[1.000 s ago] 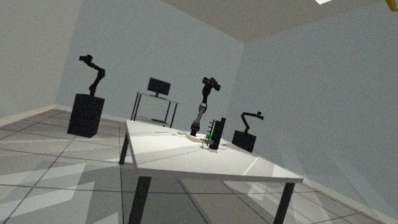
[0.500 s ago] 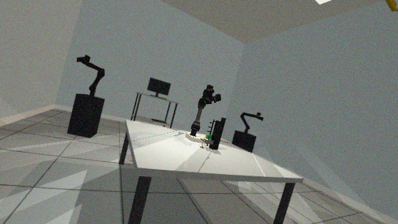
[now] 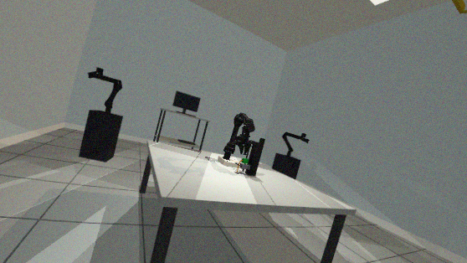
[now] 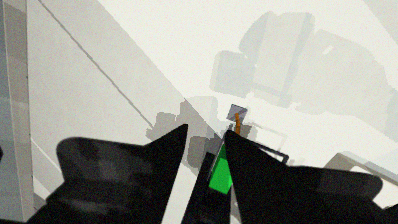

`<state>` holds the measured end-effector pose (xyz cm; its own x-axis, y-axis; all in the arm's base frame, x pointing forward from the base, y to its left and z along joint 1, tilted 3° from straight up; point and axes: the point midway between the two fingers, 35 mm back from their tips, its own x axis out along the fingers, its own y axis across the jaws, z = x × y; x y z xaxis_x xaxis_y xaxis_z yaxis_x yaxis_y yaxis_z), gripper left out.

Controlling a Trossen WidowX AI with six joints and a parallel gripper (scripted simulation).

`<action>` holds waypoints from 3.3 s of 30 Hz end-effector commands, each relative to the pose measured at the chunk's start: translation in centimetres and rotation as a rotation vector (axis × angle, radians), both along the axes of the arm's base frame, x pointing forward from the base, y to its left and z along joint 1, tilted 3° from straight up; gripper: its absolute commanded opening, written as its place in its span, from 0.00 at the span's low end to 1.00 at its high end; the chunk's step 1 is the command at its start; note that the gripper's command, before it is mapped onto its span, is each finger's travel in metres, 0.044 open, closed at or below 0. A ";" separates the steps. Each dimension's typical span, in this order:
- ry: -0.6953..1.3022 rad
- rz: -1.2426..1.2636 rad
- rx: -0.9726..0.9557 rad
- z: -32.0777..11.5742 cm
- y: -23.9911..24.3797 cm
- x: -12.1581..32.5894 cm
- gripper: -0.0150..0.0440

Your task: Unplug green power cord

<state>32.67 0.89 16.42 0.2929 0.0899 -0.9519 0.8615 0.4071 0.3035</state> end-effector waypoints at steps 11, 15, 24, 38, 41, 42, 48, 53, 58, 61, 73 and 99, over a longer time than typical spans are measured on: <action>0.254 -0.125 -0.027 -3.6 0.8 -2.7 0.53; 0.255 -0.125 -0.027 -3.6 1.2 -2.8 0.53; 0.255 -0.125 -0.026 -3.6 2.6 -3.3 0.53; 0.256 -0.124 -0.024 -3.5 4.5 -4.0 0.53; 0.256 -0.124 -0.024 -3.7 4.5 -4.0 0.53; 0.256 -0.124 -0.024 -3.8 4.5 -4.0 0.53; 0.256 -0.124 -0.024 -4.6 4.5 -4.0 0.53; 0.254 -0.119 -0.019 -4.4 4.6 -3.9 0.48; 0.254 -0.119 -0.019 -4.4 4.6 -3.9 0.32; 0.254 -0.119 -0.019 -4.4 4.6 -3.9 0.29; 0.254 -0.120 -0.021 -4.5 3.7 -3.5 0.25; 0.253 -0.123 -0.027 -4.4 -0.3 -2.5 0.25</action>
